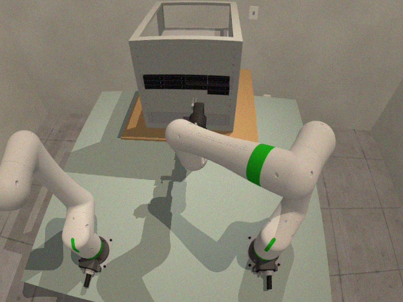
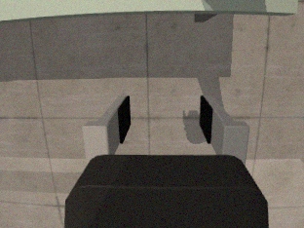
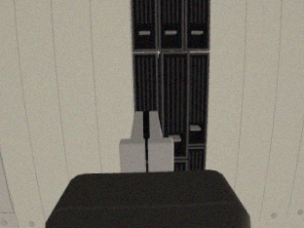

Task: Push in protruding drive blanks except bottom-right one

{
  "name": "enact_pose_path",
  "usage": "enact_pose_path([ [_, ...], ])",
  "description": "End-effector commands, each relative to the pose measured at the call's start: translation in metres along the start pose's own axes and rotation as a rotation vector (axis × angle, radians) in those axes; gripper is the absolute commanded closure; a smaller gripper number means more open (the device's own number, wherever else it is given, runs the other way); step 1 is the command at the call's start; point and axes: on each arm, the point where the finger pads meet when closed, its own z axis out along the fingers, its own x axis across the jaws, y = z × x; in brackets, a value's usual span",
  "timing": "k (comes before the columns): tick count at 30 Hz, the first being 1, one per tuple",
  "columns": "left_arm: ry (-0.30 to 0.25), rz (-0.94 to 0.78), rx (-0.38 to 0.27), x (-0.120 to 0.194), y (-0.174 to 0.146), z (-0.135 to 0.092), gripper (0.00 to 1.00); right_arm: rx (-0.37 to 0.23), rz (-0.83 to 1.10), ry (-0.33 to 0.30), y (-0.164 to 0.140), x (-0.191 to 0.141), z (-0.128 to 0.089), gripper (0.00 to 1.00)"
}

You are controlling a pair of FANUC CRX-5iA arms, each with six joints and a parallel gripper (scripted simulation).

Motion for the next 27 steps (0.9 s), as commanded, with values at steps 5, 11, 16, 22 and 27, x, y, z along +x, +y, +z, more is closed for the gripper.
enact_pose_path([
  [5,0.000,0.000,-0.002,0.000,0.000,-0.001,0.00,0.000,0.001,0.002,0.000,0.004,-0.003,1.00],
  [11,0.000,0.000,-0.002,0.000,0.000,-0.001,0.00,0.000,0.001,0.002,0.000,0.028,-0.003,1.00],
  [16,0.000,0.000,-0.002,0.000,0.000,-0.001,0.00,0.000,0.001,0.002,0.000,0.030,-0.001,1.00],
  [22,0.000,0.000,-0.002,0.000,0.000,-0.001,0.00,0.000,0.001,0.002,0.000,0.030,0.020,1.00],
  [27,0.000,0.000,-0.002,0.000,0.000,-0.001,0.00,0.000,0.001,0.002,0.000,0.030,0.042,1.00],
])
